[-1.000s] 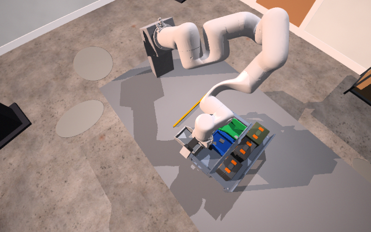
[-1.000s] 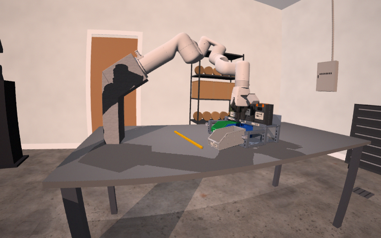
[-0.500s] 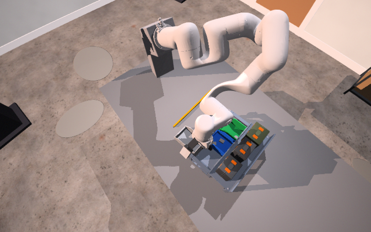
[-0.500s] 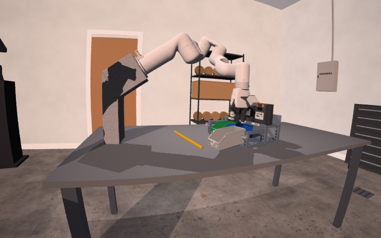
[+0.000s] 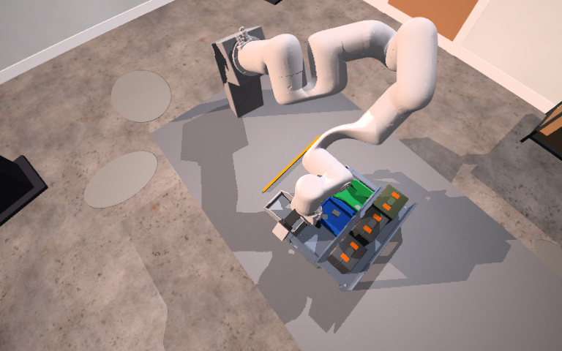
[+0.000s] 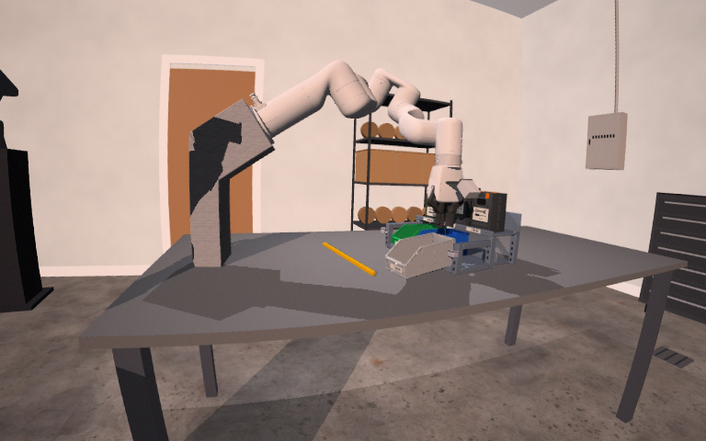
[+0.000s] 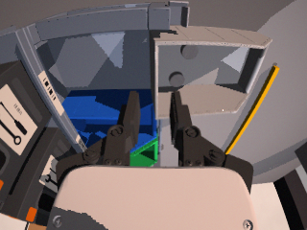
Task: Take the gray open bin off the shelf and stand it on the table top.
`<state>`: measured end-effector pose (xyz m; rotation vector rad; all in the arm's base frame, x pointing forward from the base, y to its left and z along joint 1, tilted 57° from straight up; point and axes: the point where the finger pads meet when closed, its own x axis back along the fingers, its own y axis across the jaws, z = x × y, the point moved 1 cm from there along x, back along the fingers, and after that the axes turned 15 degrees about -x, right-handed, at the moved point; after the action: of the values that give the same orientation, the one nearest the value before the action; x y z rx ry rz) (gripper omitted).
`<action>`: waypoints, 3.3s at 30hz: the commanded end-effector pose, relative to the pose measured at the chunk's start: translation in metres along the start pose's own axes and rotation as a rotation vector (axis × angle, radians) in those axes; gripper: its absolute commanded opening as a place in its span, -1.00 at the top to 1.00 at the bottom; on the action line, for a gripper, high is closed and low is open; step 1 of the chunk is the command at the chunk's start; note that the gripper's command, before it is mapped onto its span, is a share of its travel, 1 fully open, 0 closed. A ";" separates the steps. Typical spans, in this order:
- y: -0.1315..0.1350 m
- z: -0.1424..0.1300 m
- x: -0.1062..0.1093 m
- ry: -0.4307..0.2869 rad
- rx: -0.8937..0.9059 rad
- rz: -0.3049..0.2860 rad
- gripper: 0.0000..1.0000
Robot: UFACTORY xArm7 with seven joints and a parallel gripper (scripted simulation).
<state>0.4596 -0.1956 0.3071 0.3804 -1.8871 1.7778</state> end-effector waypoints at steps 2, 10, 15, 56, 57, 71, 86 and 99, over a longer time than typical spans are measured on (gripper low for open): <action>0.000 0.001 -0.005 0.001 -0.001 0.002 0.35; 0.000 0.001 -0.005 0.001 -0.001 0.002 0.35; 0.000 0.001 -0.011 0.001 -0.001 0.002 0.35; 0.000 0.001 -0.035 0.001 -0.001 0.002 0.35; 0.000 0.001 -0.035 0.001 -0.001 0.002 0.35; 0.001 0.001 -0.045 0.001 -0.001 0.002 0.35; 0.001 0.001 -0.045 0.001 -0.001 0.002 1.00; 0.001 0.001 -0.045 0.001 -0.001 0.002 1.00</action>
<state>0.4967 -0.2022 0.2812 0.3812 -1.8870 1.7778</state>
